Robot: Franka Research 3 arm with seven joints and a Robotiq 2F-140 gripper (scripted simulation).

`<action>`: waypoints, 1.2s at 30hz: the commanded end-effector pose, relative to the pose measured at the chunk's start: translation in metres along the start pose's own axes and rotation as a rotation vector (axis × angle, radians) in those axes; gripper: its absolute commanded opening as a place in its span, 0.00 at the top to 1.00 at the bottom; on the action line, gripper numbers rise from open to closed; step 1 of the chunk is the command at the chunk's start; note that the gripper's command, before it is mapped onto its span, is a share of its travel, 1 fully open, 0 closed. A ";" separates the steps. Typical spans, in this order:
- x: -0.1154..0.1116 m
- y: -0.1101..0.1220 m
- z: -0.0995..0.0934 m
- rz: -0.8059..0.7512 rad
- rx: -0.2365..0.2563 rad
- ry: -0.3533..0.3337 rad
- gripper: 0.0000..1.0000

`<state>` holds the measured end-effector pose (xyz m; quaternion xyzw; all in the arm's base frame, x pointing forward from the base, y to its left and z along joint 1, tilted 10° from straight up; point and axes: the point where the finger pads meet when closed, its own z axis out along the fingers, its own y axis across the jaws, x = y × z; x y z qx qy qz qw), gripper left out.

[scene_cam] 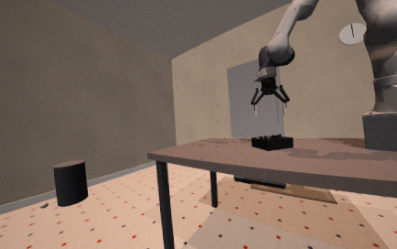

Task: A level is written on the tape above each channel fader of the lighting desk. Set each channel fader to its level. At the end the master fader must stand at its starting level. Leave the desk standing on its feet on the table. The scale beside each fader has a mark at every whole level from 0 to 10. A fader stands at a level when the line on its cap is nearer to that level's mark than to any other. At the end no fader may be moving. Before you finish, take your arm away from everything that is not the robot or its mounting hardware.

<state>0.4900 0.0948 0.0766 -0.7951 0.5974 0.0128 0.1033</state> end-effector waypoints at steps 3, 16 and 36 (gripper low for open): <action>-0.062 0.039 0.035 -0.242 -0.035 -0.069 0.00; -0.086 0.063 0.051 -0.421 -0.031 -0.103 0.00; -0.086 0.063 0.051 -0.421 -0.031 -0.103 0.00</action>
